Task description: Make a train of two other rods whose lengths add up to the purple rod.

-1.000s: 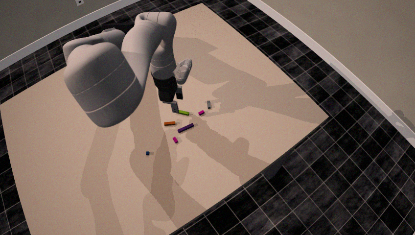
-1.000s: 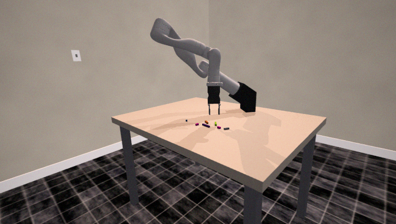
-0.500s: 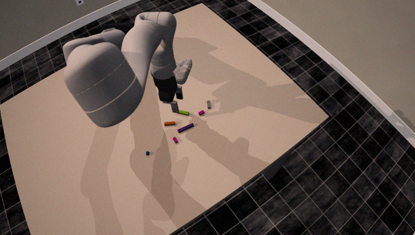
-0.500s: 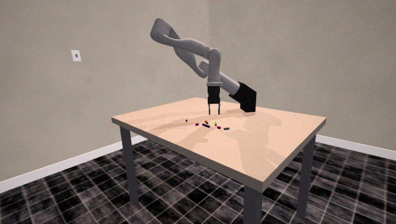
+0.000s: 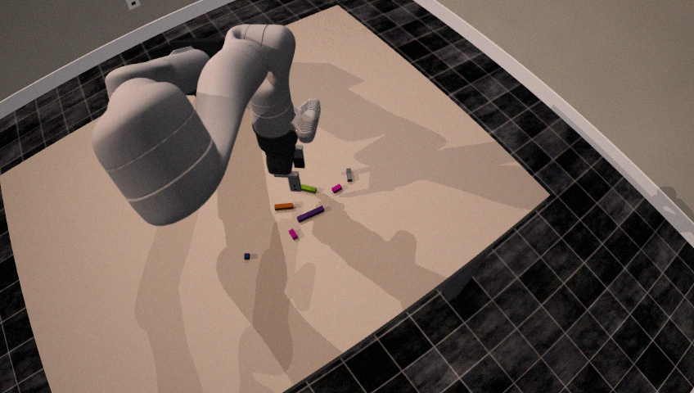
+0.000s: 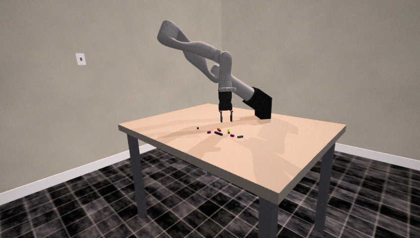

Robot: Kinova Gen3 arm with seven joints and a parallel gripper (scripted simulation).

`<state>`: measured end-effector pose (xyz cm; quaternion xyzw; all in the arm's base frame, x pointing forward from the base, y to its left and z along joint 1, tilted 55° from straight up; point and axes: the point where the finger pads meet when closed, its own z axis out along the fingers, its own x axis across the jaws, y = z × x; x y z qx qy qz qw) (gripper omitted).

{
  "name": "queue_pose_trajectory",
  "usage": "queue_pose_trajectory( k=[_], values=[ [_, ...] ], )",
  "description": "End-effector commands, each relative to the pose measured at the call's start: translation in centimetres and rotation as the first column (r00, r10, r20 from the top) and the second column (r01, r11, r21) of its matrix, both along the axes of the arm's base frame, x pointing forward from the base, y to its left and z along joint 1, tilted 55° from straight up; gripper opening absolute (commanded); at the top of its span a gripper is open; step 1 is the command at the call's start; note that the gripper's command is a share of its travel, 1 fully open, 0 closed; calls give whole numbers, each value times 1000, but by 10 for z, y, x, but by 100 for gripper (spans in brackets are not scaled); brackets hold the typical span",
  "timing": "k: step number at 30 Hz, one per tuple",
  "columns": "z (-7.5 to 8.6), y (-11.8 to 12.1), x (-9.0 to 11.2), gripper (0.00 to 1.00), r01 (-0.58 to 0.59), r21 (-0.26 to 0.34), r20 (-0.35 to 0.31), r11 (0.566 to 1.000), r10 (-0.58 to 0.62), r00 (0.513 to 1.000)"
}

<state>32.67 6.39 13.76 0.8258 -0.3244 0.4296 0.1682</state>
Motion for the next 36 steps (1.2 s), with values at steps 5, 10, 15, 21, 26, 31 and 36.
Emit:
queue_pose_trajectory(
  k=[5,10,15,21,26,31,36],
  values=[
    [11,-1,8,100,-46,-43,-50,998,44,998],
    [22,-4,14,100,-100,-89,-106,991,91,990],
    [35,-8,20,100,-161,-136,-163,977,138,977],
    [44,-12,25,100,-215,-177,-216,960,176,961],
    [59,-18,30,100,-277,-220,-270,935,215,939],
    [70,-24,33,100,-331,-257,-323,908,242,915],
    [75,-28,35,100,-358,-275,-349,892,254,902]
  ],
)
